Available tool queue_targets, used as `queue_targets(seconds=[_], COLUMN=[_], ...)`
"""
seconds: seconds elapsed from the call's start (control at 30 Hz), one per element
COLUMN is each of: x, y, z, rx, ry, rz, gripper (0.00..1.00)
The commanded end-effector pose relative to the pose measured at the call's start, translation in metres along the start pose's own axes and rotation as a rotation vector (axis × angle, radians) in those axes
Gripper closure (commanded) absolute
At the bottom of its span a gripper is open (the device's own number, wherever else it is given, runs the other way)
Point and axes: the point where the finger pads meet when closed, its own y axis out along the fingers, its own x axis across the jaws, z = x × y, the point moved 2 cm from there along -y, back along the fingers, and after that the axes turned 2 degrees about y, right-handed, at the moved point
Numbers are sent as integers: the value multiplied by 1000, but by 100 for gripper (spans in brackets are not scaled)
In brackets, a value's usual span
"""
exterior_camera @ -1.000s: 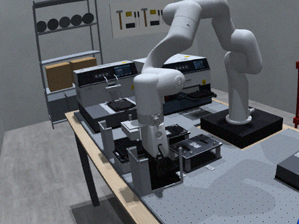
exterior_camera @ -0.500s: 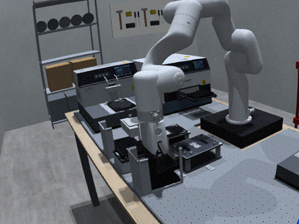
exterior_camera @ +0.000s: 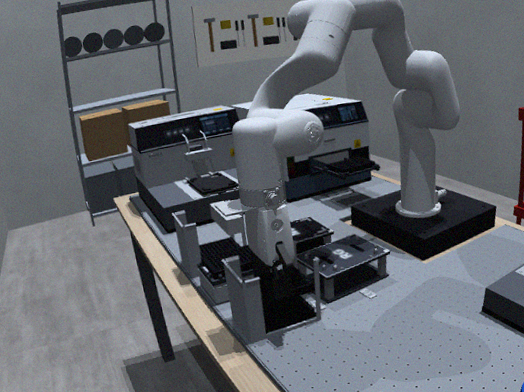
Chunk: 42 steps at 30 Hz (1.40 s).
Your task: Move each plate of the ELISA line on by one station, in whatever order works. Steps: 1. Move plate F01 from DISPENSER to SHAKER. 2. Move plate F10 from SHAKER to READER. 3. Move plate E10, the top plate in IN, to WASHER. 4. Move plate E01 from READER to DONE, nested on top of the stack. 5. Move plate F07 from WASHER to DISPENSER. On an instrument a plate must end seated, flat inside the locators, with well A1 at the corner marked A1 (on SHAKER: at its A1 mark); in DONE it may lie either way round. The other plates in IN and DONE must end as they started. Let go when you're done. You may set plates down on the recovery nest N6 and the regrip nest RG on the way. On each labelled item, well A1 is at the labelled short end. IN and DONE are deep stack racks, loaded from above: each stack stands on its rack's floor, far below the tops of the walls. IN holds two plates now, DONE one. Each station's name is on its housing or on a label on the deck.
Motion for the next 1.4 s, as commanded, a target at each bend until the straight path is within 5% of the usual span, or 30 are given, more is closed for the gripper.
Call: queue_targets(seconds=[0.0,1.37], x=[-1,-1], y=[-4,-29], z=[2,1], rx=[5,5], ry=[0,0], rz=[2,2], gripper=[100,100])
